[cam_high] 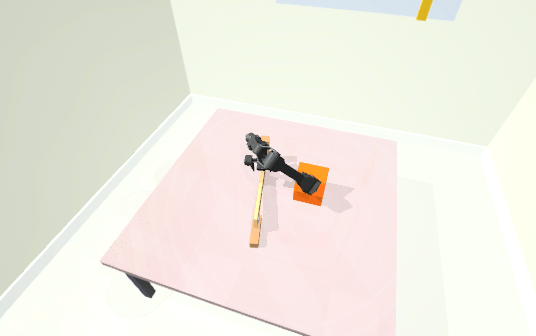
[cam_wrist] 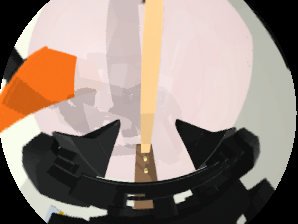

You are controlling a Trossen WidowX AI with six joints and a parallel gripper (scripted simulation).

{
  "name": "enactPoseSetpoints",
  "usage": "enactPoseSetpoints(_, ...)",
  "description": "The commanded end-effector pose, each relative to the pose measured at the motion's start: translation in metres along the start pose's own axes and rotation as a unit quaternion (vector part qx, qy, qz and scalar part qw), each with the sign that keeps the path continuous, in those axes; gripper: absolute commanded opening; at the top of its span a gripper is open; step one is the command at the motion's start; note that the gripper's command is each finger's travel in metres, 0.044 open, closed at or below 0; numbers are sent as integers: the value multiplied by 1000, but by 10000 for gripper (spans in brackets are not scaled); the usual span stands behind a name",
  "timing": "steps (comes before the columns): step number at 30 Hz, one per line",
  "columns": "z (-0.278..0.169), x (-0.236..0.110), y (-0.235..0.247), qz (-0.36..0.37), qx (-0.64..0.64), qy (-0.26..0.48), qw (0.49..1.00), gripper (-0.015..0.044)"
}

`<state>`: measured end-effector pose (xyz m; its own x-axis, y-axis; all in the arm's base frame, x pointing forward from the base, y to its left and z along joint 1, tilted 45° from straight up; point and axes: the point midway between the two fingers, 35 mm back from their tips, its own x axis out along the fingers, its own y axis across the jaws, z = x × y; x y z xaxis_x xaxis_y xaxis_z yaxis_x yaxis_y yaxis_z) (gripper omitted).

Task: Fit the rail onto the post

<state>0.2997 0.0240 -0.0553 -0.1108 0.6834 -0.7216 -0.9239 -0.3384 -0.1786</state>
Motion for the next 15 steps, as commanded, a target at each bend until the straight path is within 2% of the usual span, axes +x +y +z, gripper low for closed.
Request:
enactPoseSetpoints(1,1,9,2,1,4,-5,1000,440)
enactPoseSetpoints(15,2,31,2,1,4,-6,1000,440)
